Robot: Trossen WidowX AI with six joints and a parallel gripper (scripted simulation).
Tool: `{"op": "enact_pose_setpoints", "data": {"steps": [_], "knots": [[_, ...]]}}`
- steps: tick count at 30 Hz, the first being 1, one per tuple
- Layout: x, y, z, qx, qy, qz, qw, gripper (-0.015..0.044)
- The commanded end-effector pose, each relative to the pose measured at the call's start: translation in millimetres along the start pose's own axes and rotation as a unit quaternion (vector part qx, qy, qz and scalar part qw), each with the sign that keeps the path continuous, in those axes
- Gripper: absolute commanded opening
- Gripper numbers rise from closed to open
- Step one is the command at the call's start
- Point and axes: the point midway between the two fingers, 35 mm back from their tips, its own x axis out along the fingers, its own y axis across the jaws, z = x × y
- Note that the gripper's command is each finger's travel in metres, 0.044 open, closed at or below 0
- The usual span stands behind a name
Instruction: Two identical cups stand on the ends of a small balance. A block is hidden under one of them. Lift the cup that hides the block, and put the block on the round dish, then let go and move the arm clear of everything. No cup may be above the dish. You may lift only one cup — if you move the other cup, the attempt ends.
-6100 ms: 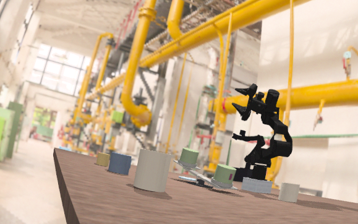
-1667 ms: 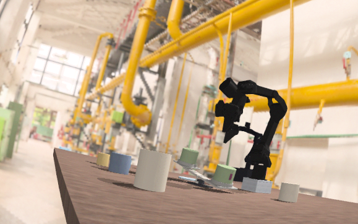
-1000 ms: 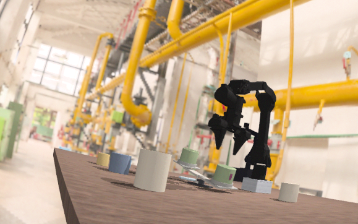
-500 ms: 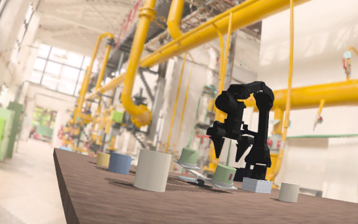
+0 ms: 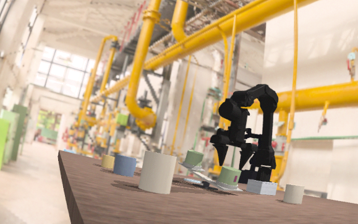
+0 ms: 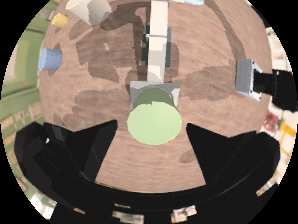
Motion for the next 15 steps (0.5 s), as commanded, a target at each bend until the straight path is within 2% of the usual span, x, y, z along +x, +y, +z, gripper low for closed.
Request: {"op": "enact_pose_setpoints", "data": {"steps": [1,15], "knots": [[10,-1,1,0.003,-0.004,-0.006,1.0,0.044],[32,-2,1,0.003,-0.004,-0.006,1.0,0.044]]}}
